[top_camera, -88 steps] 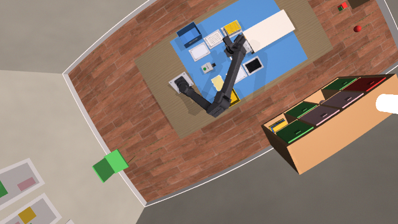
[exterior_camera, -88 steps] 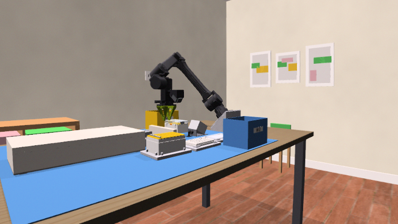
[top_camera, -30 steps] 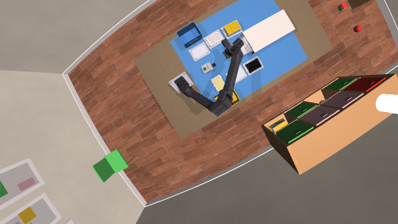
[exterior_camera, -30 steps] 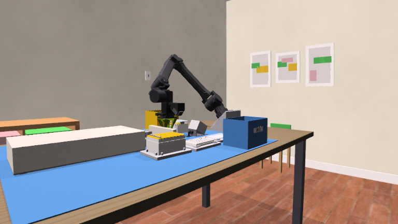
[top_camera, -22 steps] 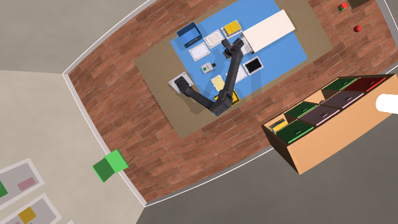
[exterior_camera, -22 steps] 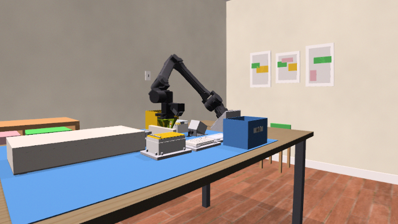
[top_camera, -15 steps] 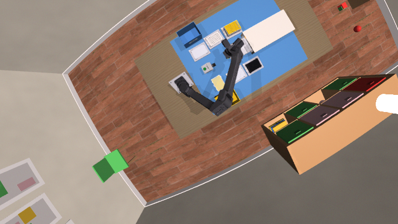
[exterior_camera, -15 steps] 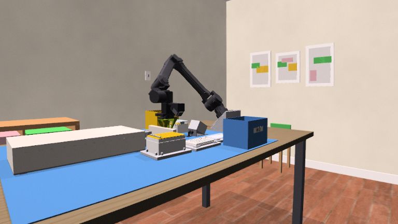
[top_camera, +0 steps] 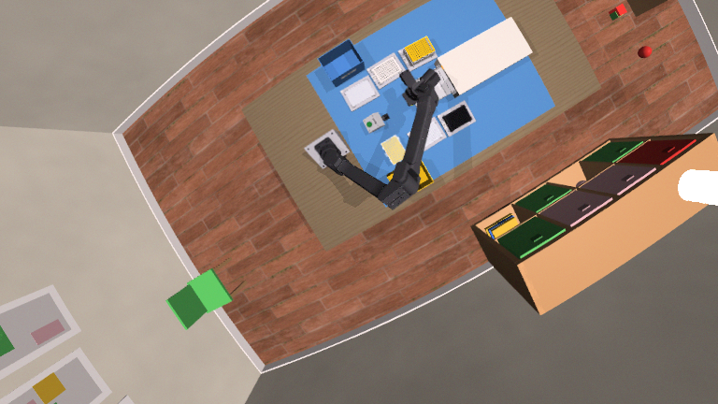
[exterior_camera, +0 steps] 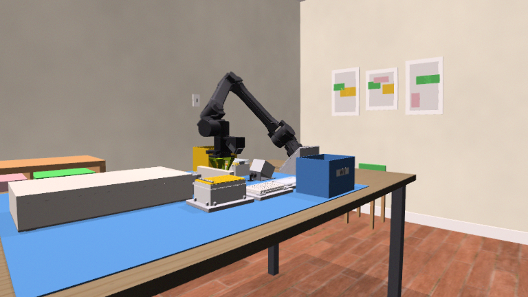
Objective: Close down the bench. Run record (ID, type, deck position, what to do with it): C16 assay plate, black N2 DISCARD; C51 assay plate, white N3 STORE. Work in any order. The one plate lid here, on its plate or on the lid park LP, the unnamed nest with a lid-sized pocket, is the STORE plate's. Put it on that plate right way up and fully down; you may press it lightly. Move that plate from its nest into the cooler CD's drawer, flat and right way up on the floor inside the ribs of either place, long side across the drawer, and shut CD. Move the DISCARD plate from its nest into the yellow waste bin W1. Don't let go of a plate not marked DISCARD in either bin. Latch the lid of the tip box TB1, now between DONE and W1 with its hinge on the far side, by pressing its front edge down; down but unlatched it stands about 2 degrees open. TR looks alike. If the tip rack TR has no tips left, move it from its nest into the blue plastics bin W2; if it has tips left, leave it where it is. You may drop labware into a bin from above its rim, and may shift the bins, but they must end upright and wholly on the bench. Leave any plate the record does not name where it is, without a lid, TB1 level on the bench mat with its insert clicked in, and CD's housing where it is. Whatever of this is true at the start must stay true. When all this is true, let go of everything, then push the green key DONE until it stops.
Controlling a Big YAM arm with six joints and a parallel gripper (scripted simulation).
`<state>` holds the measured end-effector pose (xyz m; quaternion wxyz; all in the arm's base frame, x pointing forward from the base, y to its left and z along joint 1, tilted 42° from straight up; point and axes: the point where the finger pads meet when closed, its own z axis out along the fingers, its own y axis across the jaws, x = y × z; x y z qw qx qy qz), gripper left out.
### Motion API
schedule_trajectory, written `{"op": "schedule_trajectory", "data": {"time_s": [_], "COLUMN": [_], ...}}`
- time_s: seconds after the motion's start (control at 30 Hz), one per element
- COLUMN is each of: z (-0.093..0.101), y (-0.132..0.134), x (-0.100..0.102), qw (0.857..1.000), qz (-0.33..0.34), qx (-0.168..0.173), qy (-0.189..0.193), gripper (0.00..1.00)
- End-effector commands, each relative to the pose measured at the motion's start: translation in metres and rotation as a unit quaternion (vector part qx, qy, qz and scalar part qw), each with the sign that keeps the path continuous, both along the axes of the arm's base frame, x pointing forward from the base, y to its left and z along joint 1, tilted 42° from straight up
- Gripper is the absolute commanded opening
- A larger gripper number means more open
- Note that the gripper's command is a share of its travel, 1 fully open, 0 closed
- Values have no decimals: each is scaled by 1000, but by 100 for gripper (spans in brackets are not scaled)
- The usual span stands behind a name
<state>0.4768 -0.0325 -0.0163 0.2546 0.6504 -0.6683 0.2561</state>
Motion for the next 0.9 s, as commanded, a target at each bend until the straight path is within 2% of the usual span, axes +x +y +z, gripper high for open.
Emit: {"op": "schedule_trajectory", "data": {"time_s": [0.0, 0.53, 0.63, 0.87], "z": [-7, -7, -9, -9], "y": [-7, -7, -8, 0], "x": [6, 6, -2, -2], "qw": [1000, 1000, 1000, 1000], "qz": [-3, -3, -5, 2], "qx": [0, 0, 0, 0], "qy": [-4, -4, -2, -2], "gripper": [30, 30, 30, 30]}}
